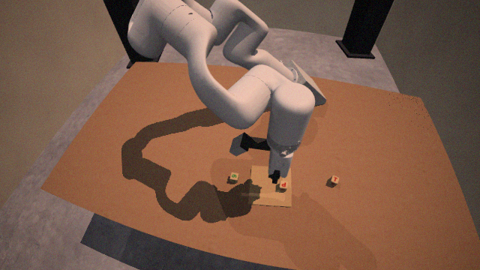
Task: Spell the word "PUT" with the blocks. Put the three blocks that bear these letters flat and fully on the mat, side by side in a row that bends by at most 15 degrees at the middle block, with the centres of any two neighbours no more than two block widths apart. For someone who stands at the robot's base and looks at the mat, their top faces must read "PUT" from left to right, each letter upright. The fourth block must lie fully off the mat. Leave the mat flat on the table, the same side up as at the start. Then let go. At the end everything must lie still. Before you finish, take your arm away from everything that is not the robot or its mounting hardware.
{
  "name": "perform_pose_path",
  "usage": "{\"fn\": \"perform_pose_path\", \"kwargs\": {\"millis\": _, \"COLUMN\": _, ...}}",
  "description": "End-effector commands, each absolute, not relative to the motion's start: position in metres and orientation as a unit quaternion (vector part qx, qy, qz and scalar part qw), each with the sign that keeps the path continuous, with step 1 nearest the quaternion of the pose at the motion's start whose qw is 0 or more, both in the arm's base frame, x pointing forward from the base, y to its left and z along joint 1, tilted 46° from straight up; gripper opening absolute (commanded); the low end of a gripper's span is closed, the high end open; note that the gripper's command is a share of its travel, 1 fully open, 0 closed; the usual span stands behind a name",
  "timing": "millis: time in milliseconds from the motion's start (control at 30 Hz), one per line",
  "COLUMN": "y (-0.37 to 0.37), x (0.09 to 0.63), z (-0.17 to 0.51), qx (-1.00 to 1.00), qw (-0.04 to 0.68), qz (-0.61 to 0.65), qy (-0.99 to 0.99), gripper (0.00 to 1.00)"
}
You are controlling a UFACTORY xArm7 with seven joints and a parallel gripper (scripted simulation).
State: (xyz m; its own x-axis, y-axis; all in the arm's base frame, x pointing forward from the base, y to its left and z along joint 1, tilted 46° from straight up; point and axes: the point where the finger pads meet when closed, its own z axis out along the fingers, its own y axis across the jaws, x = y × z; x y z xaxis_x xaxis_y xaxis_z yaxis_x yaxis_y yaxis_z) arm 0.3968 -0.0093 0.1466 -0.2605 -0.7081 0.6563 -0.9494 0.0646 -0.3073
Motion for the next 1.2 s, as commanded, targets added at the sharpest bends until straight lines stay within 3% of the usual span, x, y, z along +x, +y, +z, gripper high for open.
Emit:
{"fn": "perform_pose_path", "kwargs": {"millis": 0, "y": -0.008, "x": 0.398, "z": 0.147, "qx": 0.585, "qw": 0.168, "qz": 0.356, "qy": -0.709, "gripper": 0.21}}
{"fn": "perform_pose_path", "kwargs": {"millis": 1167, "y": -0.074, "x": 0.415, "z": 0.082, "qx": 0.585, "qw": 0.168, "qz": 0.356, "qy": -0.709, "gripper": 0.21}}
